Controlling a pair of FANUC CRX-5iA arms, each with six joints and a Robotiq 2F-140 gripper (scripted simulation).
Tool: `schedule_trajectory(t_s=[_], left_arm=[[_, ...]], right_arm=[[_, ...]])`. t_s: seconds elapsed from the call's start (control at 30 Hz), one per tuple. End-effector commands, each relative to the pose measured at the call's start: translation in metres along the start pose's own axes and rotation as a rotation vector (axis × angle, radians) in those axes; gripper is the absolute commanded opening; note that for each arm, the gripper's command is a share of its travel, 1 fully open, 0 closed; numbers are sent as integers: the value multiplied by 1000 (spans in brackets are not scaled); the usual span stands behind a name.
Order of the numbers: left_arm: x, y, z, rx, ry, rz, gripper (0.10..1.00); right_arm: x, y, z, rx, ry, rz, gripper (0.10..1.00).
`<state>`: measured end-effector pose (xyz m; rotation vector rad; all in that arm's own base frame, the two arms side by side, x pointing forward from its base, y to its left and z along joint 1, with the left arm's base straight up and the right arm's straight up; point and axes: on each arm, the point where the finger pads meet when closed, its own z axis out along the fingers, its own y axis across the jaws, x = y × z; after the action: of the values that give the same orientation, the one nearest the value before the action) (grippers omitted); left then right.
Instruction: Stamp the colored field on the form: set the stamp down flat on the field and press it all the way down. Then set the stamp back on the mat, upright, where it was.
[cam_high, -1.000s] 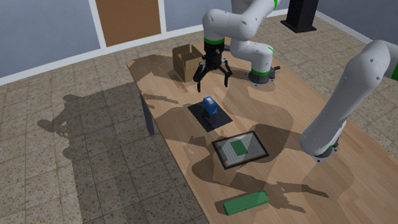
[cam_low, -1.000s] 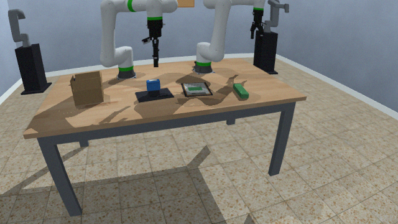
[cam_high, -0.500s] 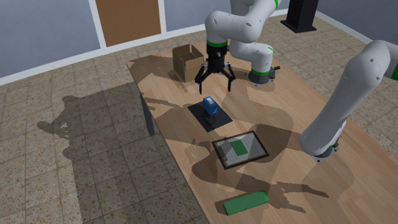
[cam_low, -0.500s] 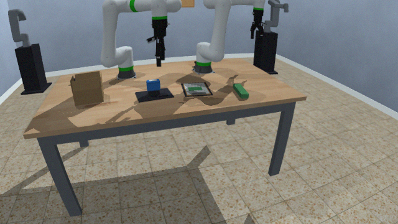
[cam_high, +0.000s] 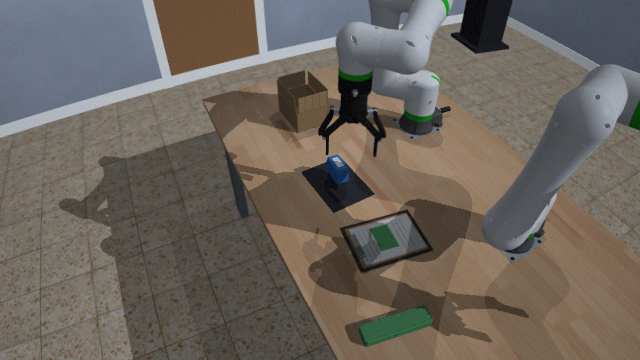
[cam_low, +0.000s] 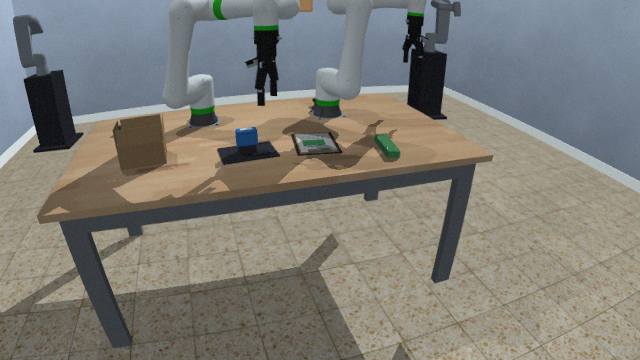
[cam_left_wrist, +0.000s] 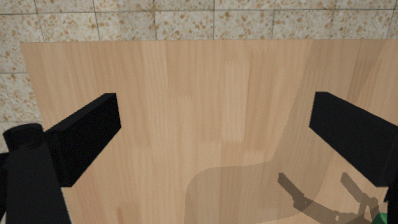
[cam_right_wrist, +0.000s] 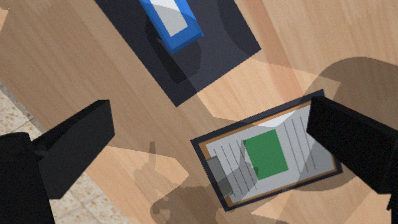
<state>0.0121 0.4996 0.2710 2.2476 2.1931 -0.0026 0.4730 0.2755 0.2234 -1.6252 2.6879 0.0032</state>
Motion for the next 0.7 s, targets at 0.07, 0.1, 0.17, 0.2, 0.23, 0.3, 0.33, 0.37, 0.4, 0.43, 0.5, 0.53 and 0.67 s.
schedule_trajectory(t_s=[0.07,0.1,0.17,0.2,0.23,0.3,0.33,0.37,0.4,0.43,0.5,0.53,0.67], left_arm=[[0,0,-1,0,2,0,1000],[0,0,-1,0,2,0,1000],[0,0,-1,0,2,0,1000],[0,0,-1,0,2,0,1000],[0,0,-1,0,2,0,1000],[0,0,-1,0,2,0,1000],[0,0,-1,0,2,0,1000],[0,0,-1,0,2,0,1000],[0,0,-1,0,2,0,1000],[0,0,-1,0,2,0,1000],[0,0,-1,0,2,0,1000],[0,0,-1,0,2,0,1000],[0,0,-1,0,2,0,1000]], right_arm=[[-12,7,-1,2,0,79,1000],[-15,9,-1,2,0,96,1000],[-21,13,-1,2,0,132,1000],[-23,15,-1,2,0,150,1000],[-26,16,-1,2,0,168,1000],[-32,20,-2,2,0,204,1000],[-34,22,-2,2,0,222,1000],[-37,24,-2,2,0,240,1000],[-40,26,-2,2,0,258,1000],[-43,29,-2,2,0,277,1000],[-48,33,-2,2,0,313,1000],[-51,35,-2,2,0,332,1000],[-56,39,-2,2,0,368,1000]])
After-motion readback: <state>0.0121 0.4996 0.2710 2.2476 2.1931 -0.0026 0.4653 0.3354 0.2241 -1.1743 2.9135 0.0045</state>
